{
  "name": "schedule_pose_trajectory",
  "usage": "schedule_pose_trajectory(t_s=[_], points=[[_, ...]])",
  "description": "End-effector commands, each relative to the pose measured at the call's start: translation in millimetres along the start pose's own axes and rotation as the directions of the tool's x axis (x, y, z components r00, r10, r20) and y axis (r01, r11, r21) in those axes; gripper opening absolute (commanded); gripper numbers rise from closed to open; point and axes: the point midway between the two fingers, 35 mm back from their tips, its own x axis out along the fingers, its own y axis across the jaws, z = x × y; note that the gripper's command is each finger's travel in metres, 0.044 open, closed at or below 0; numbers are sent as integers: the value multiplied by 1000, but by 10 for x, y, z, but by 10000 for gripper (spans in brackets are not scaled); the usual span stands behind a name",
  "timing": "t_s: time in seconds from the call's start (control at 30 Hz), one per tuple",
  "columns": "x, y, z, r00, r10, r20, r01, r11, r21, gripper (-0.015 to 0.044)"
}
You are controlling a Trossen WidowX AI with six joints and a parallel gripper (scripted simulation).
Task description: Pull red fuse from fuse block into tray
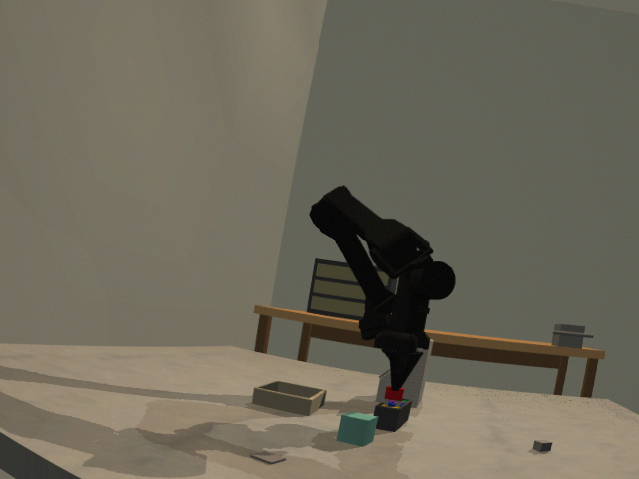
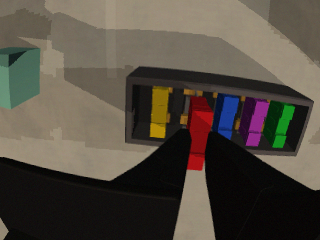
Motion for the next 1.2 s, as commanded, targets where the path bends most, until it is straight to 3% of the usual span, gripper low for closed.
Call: schedule_pose_trajectory(t_s=[0.0, 0.93, 1.17], points=[[-25, -3, -4, 1000, -2, -3, 2, 1000, 6, 0], [-298, -3, 8, 1000, -2, -4, 2, 1000, 5, 0], [-306, 82, 422, 1000, -3, -17, 3, 1000, 2, 0]])
